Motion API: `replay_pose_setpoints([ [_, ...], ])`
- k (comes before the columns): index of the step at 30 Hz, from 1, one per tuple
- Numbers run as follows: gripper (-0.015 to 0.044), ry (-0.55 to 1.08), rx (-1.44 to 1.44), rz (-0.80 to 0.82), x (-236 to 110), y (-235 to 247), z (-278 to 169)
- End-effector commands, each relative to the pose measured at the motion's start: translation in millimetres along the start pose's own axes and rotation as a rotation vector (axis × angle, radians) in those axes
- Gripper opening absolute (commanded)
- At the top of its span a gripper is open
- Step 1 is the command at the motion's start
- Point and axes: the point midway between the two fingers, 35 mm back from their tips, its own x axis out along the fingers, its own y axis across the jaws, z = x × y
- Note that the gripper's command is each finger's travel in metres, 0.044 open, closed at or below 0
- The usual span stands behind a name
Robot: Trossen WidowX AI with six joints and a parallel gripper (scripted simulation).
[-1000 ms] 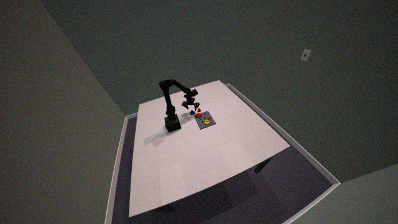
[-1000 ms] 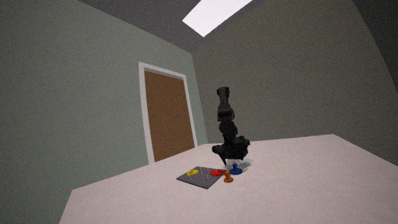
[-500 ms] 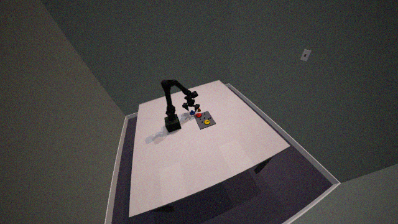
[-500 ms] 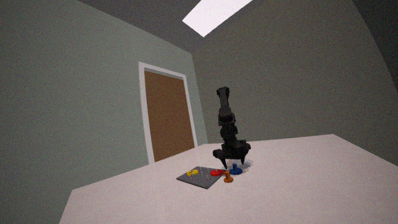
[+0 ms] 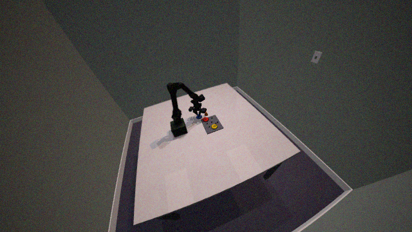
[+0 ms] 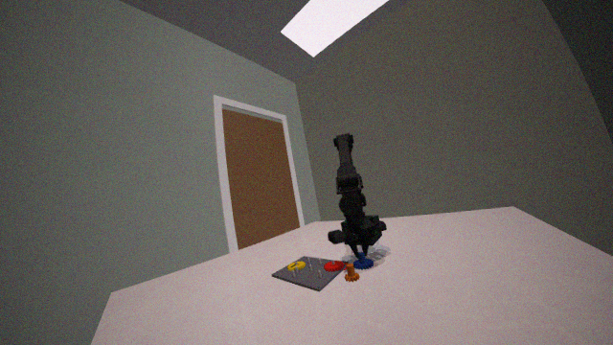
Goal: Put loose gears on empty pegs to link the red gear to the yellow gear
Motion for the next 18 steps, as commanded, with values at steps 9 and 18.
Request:
replay_pose_setpoints([
  [9, 0.0, -0.002, 0.001, 0.003, 0.4, 0.6, 0.2],
  [18, 0.0, -0.003, 0.001, 0.003, -17.9, -3.1, 6.3],
])
